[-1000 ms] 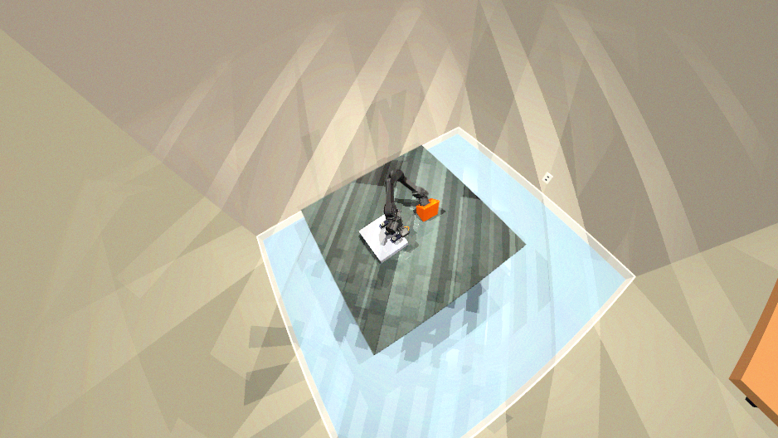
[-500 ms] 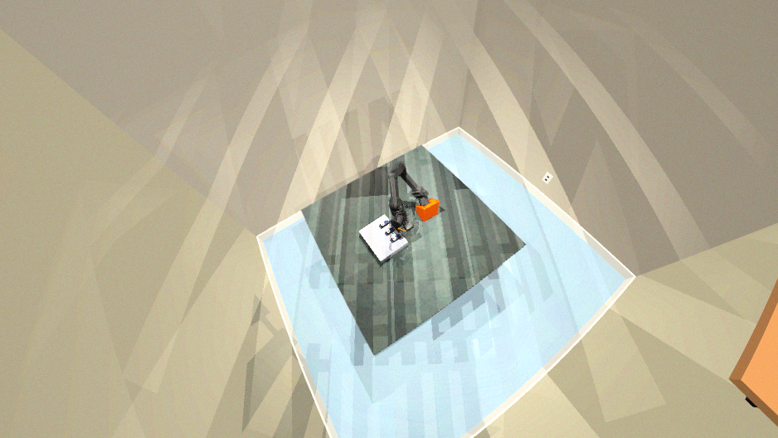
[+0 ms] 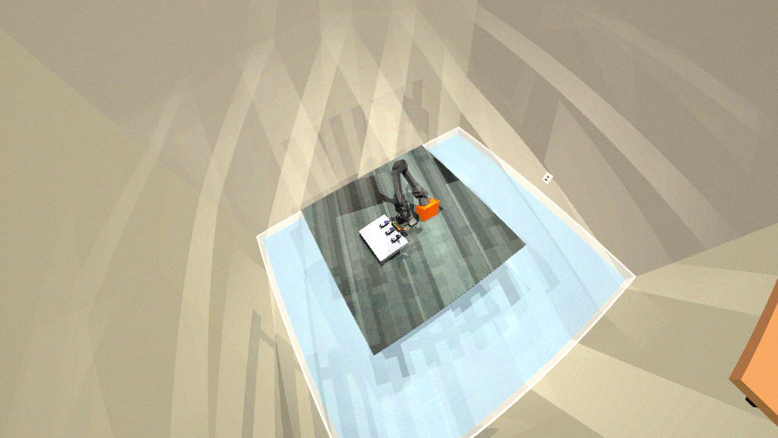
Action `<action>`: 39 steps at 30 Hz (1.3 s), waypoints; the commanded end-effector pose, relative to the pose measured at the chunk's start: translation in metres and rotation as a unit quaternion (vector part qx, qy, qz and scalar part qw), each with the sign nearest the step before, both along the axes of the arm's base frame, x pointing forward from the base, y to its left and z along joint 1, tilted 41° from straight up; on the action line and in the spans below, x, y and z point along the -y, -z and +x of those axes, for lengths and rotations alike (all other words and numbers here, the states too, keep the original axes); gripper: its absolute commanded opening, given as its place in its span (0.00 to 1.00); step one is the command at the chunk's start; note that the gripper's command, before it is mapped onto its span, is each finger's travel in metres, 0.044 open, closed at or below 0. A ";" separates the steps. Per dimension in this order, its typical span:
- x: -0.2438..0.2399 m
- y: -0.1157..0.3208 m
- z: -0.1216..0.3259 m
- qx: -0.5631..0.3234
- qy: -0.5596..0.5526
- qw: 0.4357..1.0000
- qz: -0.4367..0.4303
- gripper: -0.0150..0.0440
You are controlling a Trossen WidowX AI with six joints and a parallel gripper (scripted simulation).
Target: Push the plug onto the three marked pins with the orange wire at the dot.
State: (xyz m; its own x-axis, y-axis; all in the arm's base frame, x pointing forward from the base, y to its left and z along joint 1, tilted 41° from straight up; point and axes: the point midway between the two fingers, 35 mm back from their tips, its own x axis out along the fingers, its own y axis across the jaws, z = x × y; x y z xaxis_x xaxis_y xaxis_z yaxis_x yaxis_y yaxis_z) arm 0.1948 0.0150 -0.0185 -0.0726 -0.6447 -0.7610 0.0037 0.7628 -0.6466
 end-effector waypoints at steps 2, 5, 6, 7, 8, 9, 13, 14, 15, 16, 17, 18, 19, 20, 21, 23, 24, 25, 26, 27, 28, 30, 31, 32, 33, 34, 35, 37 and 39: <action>0.014 0.015 -0.004 -0.003 0.000 1.000 -0.001 0.25; 0.023 0.025 -0.006 -0.003 0.000 1.000 -0.001 0.25; 0.024 0.026 -0.006 -0.003 0.000 1.000 -0.001 0.25; 0.025 0.026 -0.006 -0.003 0.000 1.000 -0.001 0.25; 0.025 0.026 -0.006 -0.003 0.000 1.000 -0.001 0.25; 0.025 0.026 -0.006 -0.003 0.000 1.000 -0.001 0.25; 0.024 0.026 0.000 -0.003 0.000 1.000 -0.001 0.25; 0.024 0.026 0.003 -0.003 0.000 1.000 -0.001 0.25; 0.024 0.027 0.007 -0.002 0.000 1.000 -0.001 0.25; 0.024 0.027 0.011 -0.002 0.000 1.000 -0.001 0.25; 0.024 0.027 0.015 -0.002 0.000 1.000 -0.001 0.25; 0.024 0.027 0.019 -0.002 0.000 1.000 -0.001 0.25; 0.024 0.027 0.023 -0.002 0.000 1.000 -0.001 0.25; 0.024 0.027 0.026 -0.002 0.000 1.000 -0.002 0.25; 0.025 0.027 0.028 -0.002 0.000 1.000 -0.002 0.25; 0.025 0.027 0.028 -0.002 0.000 1.000 -0.002 0.25; 0.025 0.027 0.029 -0.002 0.000 1.000 -0.002 0.25; 0.025 0.027 0.030 -0.002 0.000 1.000 -0.002 0.25; 0.025 0.027 0.031 -0.002 0.000 1.000 -0.002 0.25; 0.025 0.027 0.032 -0.002 0.000 1.000 -0.002 0.25; 0.026 0.027 0.033 -0.002 0.000 1.000 -0.002 0.25; 0.026 0.027 0.034 -0.002 0.000 1.000 -0.002 0.25; 0.026 0.027 0.034 -0.002 0.000 1.000 -0.002 0.25; 0.026 0.027 0.034 -0.002 0.000 1.000 -0.002 0.25; 0.026 0.027 0.035 -0.002 0.000 1.000 -0.002 0.25; 0.026 0.027 0.035 -0.002 0.000 1.000 -0.002 0.25; 0.026 0.027 0.036 -0.002 0.000 1.000 -0.002 0.25; 0.026 0.027 0.037 -0.002 0.000 1.000 -0.002 0.25; 0.026 0.027 0.038 -0.002 0.000 1.000 -0.002 0.25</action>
State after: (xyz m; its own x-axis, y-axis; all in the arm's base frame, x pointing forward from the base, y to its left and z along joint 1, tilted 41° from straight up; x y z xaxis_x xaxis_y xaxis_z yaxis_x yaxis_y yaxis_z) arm 0.2306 -0.0105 -0.0457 -0.0762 -0.6432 -0.7619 0.0073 0.7637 -0.6455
